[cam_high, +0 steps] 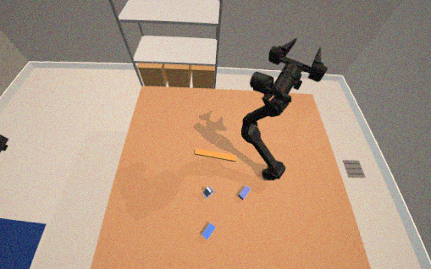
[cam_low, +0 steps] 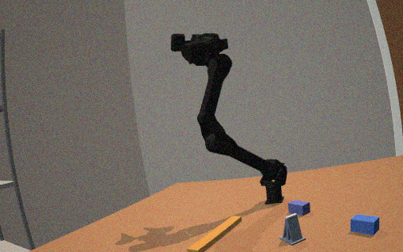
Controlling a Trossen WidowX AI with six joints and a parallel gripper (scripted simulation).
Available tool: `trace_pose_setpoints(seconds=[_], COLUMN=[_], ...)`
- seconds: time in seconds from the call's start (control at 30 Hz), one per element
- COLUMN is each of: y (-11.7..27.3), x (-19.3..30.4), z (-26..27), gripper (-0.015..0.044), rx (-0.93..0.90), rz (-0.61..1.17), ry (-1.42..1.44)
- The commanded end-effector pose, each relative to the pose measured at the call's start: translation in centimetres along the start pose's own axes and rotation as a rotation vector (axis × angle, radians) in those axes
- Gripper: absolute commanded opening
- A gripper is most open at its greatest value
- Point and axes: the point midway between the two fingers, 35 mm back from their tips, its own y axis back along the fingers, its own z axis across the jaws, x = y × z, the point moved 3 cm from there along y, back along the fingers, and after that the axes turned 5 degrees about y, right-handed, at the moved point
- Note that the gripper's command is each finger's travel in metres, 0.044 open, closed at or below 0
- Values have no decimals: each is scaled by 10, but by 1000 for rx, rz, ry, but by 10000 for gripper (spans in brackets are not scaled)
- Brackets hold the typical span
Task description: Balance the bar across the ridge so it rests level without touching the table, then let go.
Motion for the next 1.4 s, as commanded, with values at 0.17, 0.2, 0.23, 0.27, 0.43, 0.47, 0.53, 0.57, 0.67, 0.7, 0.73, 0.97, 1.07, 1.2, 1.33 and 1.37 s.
trace_pose_setpoints(seconds=[0.17, 0.2, 0.23, 0.27, 0.43, 0.47, 0.53, 0.57, 0.67, 0.7, 0.73, 0.97, 1.07, 1.2, 1.33, 1.37], y=[-8, -9, -10, -10, -12, -12, -11, -11, -7, -6, -4, 12, 21, 36, 52, 57], x=[1, 1, 2, 2, 4, 5, 6, 7, 8, 9, 9, 14, 16, 20, 24, 25], z=[29, 36, 43, 49, 75, 80, 92, 99, 118, 125, 131, 172, 190, 211, 230, 235], gripper=[315, 315, 315, 315, 315, 315, 315, 315, 315, 315, 315, 315, 315, 315, 315, 315], rx=[-92, -113, -133, -154, -233, -249, -287, -307, -367, -386, -405, -538, -594, -667, -737, -753], rz=[27, 35, 42, 50, 105, 117, 140, 151, 187, 201, 215, 323, 369, 434, 505, 525], ry=[-67, -82, -96, -110, -183, -197, -224, -236, -273, -286, -298, -379, -399, -423, -446, -454])
